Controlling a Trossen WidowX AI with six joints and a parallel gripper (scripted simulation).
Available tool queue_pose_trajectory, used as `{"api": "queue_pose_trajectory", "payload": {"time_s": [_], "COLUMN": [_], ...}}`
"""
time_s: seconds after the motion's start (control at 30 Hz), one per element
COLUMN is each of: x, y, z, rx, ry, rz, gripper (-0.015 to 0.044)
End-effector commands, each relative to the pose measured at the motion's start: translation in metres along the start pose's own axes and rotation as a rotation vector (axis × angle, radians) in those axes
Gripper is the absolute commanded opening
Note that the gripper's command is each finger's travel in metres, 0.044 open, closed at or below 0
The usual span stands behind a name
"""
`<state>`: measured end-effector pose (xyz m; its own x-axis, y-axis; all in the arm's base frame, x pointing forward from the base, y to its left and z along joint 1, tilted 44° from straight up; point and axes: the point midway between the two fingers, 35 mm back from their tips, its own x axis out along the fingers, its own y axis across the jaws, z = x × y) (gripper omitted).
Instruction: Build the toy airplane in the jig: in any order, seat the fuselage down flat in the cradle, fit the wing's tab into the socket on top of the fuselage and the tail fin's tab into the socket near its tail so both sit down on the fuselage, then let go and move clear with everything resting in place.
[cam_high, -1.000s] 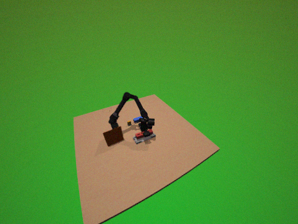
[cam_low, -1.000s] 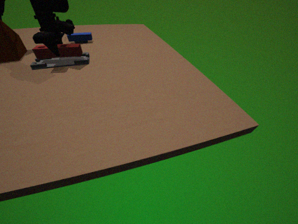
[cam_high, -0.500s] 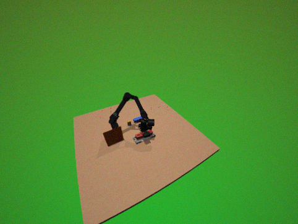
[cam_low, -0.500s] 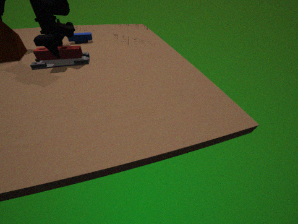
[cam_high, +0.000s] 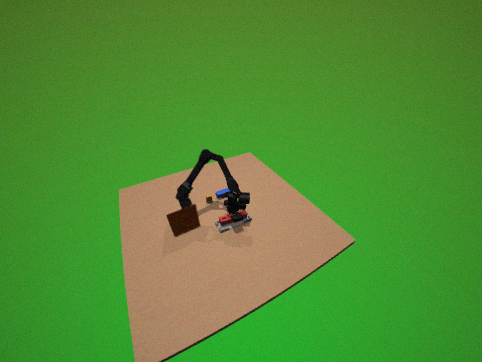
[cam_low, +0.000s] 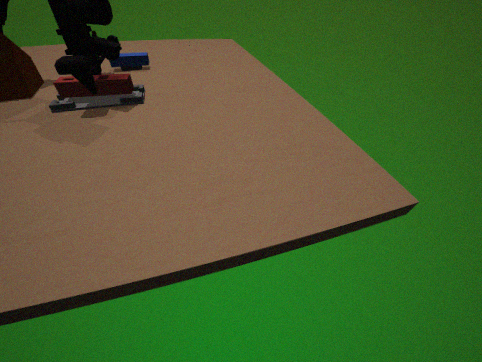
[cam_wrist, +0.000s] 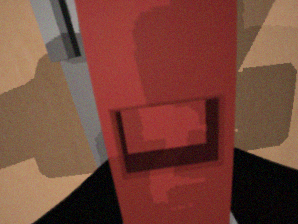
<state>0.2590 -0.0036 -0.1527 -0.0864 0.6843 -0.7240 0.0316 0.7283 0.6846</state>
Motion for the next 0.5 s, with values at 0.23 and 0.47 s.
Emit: {"api": "queue_pose_trajectory", "payload": {"time_s": [0.23,0.47], "x": [-0.0003,-0.0003], "y": [0.0000,0.0000], "z": [0.0003,0.0003], "rx": [-0.001,-0.001], "ry": [0.000,0.000], "rz": [0.000,0.000], "gripper": [0.0420,0.0440]}}
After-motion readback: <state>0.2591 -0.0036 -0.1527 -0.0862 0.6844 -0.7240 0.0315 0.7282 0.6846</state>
